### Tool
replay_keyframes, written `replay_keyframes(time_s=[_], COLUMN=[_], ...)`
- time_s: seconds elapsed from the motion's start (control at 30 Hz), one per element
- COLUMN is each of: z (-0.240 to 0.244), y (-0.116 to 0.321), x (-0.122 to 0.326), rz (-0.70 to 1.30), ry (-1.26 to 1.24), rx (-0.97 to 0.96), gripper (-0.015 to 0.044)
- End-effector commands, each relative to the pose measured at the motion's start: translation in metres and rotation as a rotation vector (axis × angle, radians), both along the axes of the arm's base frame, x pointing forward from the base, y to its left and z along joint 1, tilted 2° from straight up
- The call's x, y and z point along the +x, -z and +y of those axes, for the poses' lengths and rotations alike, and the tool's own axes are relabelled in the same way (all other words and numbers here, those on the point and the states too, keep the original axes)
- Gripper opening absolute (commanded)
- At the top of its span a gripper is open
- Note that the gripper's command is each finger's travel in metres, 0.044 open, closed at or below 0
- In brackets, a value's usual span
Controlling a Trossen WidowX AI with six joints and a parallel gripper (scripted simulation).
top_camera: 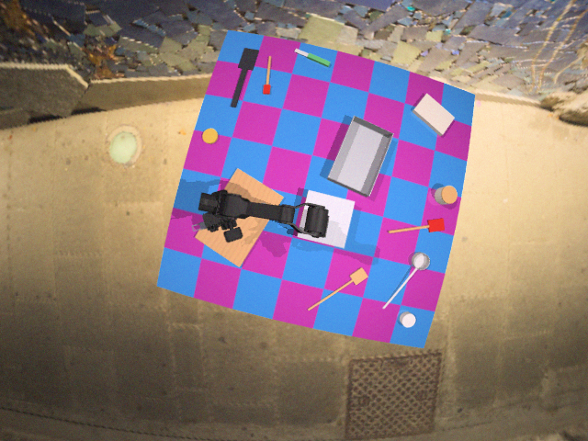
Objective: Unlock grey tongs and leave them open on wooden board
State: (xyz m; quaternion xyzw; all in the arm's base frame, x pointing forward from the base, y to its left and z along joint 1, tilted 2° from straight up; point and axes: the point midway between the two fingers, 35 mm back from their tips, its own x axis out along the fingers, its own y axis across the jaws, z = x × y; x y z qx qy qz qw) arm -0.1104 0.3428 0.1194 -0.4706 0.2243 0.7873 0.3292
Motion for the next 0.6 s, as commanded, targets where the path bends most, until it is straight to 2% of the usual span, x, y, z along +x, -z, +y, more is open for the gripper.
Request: replay_keyframes(time_s=[0.0,0.57], z=[0.001,-0.009], y=[0.001,0.014], x=[-0.002,-0.004], rz=[-0.069,-0.380], ry=[-0.017,-0.101], rx=[-0.040,-0.244], gripper=[-0.0150,-0.0150])
